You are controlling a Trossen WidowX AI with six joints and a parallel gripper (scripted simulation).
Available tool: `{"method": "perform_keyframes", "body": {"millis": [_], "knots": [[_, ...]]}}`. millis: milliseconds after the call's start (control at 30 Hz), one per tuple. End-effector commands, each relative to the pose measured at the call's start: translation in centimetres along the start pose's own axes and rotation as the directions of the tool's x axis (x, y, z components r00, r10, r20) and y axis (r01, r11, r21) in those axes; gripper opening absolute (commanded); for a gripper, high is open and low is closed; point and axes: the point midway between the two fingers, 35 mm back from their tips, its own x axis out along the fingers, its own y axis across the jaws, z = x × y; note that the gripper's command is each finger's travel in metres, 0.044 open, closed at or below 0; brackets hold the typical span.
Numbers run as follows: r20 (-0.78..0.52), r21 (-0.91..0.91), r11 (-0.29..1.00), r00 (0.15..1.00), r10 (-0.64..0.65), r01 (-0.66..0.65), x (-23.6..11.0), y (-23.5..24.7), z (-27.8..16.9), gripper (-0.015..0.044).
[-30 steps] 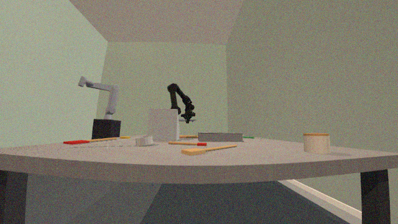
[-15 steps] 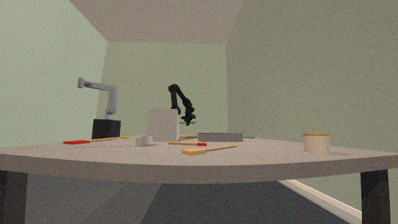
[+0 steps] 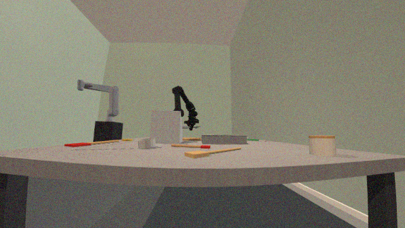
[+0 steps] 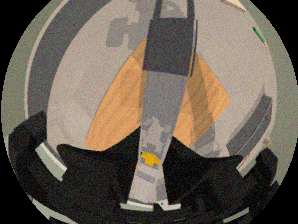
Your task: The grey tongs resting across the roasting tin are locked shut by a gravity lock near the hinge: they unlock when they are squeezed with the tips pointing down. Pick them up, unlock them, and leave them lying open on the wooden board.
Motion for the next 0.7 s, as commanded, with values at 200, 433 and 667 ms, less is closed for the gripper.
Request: {"method": "perform_keyframes", "body": {"millis": [200,433,667], "knots": [[0.001,0.005,1.000,1.000,-0.003,0.003,1.6,0.0,-0.1,-0.0150],[0.002,0.005,1.000,1.000,-0.003,0.003,2.8,0.0,-0.3,-0.0150],[0.002,0.005,1.000,1.000,-0.003,0.003,3.9,0.0,-0.5,-0.0150]]}}
